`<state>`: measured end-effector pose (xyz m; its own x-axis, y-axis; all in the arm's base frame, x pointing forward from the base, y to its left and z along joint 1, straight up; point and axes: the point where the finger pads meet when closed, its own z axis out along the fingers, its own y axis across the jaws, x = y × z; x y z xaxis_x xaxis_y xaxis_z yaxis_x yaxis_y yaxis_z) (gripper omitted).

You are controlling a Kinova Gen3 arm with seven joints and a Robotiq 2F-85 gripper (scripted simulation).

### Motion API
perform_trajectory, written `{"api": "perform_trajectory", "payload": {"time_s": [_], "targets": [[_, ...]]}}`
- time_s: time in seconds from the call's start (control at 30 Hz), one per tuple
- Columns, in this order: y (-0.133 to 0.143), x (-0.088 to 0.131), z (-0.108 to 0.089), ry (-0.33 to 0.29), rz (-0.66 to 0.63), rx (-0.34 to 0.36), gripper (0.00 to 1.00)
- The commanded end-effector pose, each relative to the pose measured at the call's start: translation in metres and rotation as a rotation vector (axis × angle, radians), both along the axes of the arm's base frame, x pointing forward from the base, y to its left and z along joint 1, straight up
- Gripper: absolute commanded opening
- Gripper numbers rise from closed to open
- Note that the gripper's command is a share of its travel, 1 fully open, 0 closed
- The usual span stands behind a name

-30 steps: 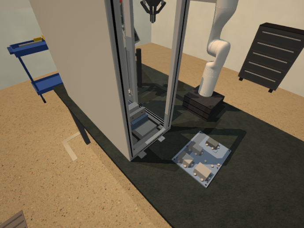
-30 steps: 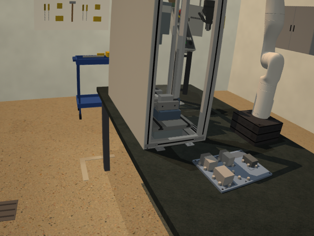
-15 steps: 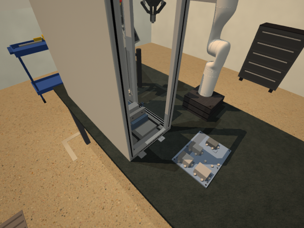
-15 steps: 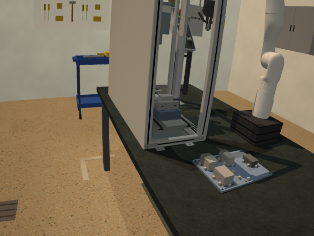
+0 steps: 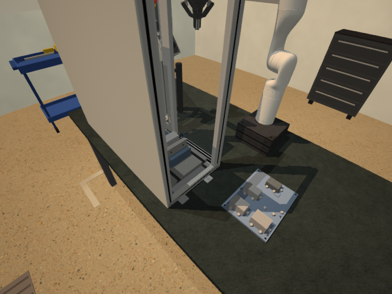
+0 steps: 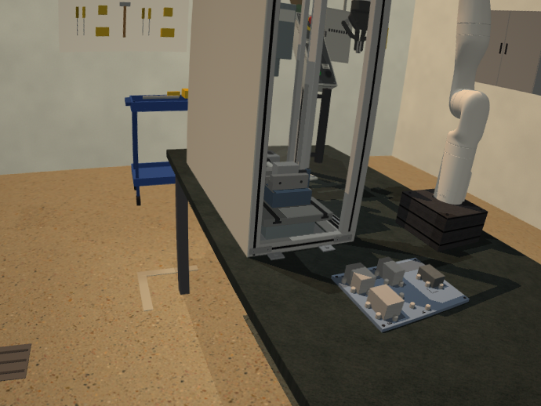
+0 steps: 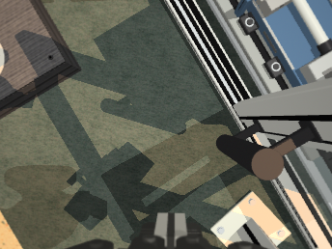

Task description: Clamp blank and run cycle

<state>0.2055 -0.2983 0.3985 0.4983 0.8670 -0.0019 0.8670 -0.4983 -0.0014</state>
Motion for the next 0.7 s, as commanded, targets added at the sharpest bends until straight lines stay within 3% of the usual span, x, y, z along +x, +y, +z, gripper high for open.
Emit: {"api": "perform_trajectory", "payload": {"time_s": [0.0,0.3,0.47,0.67], "targets": [[-0.0002,0.0000,0.0004,-0.003,0.088,0.005,0.10],[-0.0002,0.0000,0.0004,-0.003,0.088,0.005,0.10],[-0.0002,0.0000,0.0004,-0.003,0.317,0.005,0.10],[-0.0002,0.0000,0.0004,-0.003,0.317,0.005,0.10]]}}
